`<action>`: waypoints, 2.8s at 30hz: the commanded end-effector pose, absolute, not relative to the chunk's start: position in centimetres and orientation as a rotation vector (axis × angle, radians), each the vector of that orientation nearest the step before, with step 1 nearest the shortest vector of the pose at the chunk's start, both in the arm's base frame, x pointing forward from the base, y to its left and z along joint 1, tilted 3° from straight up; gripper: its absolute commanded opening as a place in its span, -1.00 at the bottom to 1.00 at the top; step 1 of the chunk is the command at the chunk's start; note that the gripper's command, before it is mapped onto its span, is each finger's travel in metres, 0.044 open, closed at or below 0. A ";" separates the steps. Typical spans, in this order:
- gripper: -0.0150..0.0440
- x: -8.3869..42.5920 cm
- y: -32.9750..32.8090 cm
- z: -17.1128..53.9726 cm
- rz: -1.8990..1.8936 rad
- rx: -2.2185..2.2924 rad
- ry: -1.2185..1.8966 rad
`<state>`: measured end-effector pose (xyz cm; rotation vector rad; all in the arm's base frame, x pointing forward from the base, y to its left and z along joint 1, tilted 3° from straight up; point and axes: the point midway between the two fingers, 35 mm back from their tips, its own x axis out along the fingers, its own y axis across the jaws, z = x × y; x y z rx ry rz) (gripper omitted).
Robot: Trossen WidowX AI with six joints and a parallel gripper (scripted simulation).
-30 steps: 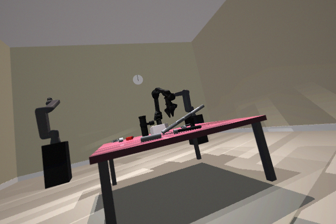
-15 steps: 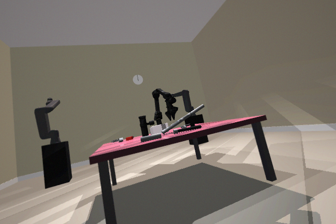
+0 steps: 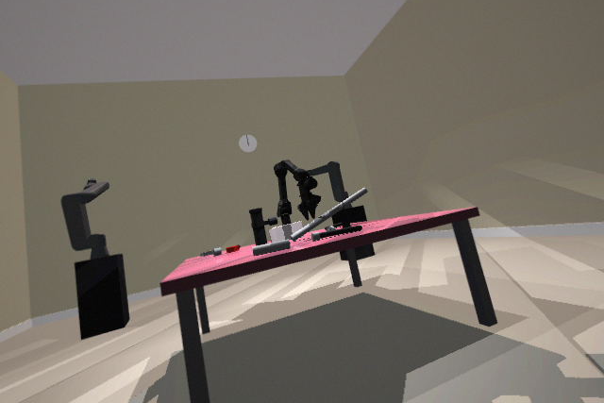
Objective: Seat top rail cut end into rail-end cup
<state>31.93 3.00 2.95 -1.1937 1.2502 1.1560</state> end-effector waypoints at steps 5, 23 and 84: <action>1.00 31.6 3.0 1.2 1.172 -1.186 1.259; 1.00 31.5 2.9 -1.8 1.172 -1.186 1.259; -0.49 32.4 -0.8 4.2 1.033 -1.441 1.473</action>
